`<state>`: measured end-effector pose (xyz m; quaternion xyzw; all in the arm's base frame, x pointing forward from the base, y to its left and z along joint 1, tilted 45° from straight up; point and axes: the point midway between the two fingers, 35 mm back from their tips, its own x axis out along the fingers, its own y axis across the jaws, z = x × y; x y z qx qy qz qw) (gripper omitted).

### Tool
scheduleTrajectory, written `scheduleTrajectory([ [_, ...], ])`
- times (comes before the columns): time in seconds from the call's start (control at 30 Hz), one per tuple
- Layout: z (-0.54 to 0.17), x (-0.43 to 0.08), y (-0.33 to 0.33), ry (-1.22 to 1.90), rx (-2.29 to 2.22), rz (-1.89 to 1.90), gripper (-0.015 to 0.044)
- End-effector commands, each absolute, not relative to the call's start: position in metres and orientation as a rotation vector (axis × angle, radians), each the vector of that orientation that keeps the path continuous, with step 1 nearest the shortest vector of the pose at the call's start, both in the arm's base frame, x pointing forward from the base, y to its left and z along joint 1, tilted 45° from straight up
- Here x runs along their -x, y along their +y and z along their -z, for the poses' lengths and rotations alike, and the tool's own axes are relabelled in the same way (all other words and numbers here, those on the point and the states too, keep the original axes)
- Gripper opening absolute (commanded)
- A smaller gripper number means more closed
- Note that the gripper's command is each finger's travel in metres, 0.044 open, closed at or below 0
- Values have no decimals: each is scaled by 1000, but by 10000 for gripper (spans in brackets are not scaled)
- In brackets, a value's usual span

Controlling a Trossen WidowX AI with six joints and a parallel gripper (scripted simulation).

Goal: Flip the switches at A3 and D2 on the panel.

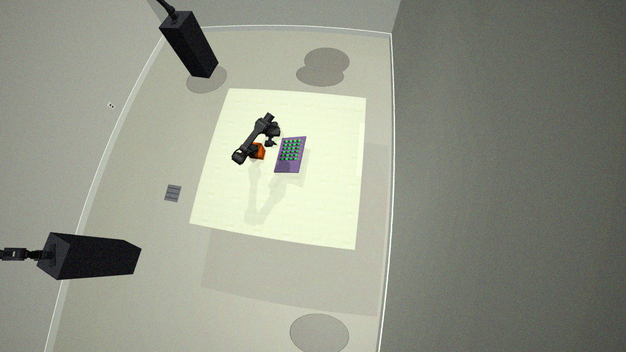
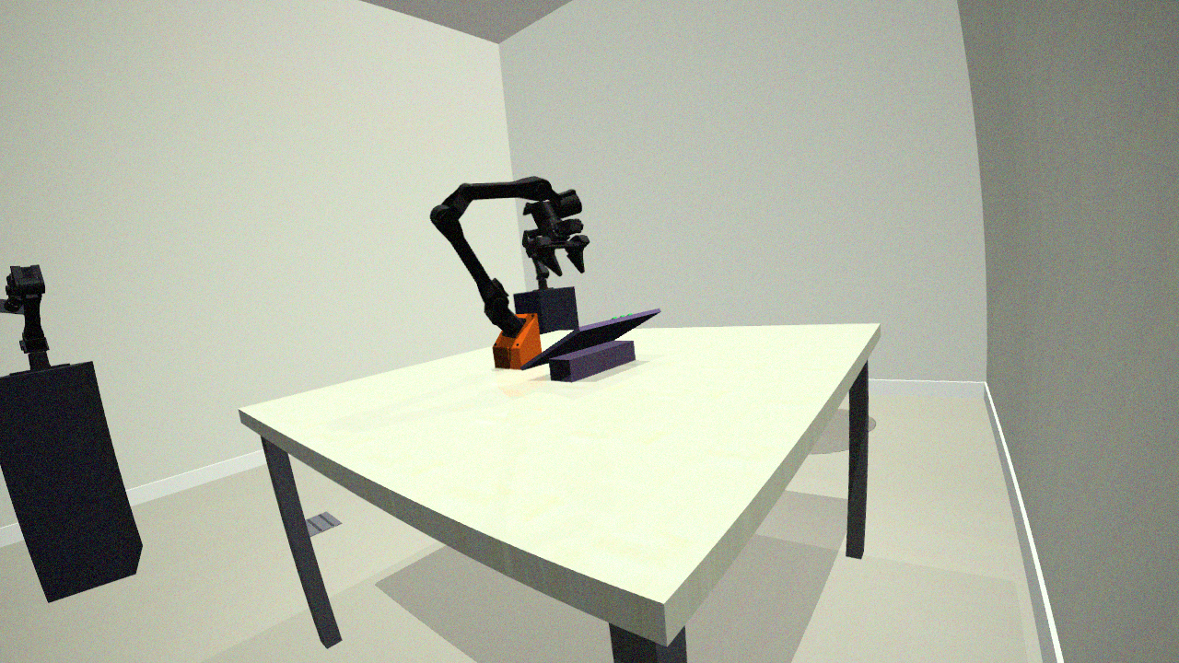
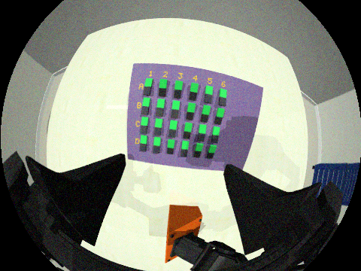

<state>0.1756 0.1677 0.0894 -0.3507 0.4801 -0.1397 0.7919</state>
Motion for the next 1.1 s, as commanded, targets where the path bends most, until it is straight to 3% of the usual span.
scheduleTrajectory([
  [0.0,-88,-178,168,1033,753,301,374],
  [0.27,-45,-278,152,1013,743,328,164],
  [0.47,-43,-287,149,1008,750,331,6],
  [1.07,-14,-312,122,1030,748,343,0],
])
